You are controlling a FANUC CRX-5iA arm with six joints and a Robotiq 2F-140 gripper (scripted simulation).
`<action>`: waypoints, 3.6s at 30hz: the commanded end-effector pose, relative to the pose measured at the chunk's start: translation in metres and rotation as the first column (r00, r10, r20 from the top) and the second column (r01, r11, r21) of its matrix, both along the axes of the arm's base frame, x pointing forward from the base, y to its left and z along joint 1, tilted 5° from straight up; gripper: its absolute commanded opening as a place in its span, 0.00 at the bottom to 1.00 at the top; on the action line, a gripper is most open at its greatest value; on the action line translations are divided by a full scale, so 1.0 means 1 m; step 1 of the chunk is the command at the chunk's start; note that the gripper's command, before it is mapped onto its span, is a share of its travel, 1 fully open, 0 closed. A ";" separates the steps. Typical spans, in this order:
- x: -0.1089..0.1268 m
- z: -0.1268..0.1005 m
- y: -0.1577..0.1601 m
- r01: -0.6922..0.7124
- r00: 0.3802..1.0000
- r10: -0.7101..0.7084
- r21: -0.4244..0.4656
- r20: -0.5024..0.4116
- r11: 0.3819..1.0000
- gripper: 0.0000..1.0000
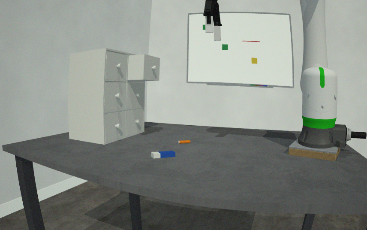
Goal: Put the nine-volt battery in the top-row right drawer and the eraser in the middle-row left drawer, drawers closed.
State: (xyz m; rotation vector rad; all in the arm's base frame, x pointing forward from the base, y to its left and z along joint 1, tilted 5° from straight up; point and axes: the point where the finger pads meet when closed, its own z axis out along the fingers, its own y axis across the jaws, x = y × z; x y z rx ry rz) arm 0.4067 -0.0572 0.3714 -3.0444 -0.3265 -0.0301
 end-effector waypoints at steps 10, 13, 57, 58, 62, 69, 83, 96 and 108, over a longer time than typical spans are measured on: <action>0.000 -0.005 -0.001 0.004 0.998 -0.005 0.012 0.064 1.000 1.00; 0.001 -0.006 -0.001 0.005 0.997 -0.006 0.016 0.078 1.000 1.00; 0.091 -0.093 0.024 -0.056 0.419 -0.195 0.240 0.887 0.969 1.00; 0.092 -0.093 0.025 -0.057 0.412 -0.197 0.241 0.890 0.969 1.00; 0.092 -0.096 0.025 -0.060 0.401 -0.201 0.244 0.894 0.968 1.00; 0.095 -0.097 0.026 -0.064 0.379 -0.206 0.247 0.902 0.967 1.00; 0.096 -0.096 0.026 -0.065 0.367 -0.208 0.248 0.907 0.967 0.00; 0.096 -0.096 0.026 -0.065 0.367 -0.208 0.248 0.907 0.967 0.00; 0.098 -0.097 0.026 -0.065 0.367 -0.208 0.248 0.907 0.967 0.00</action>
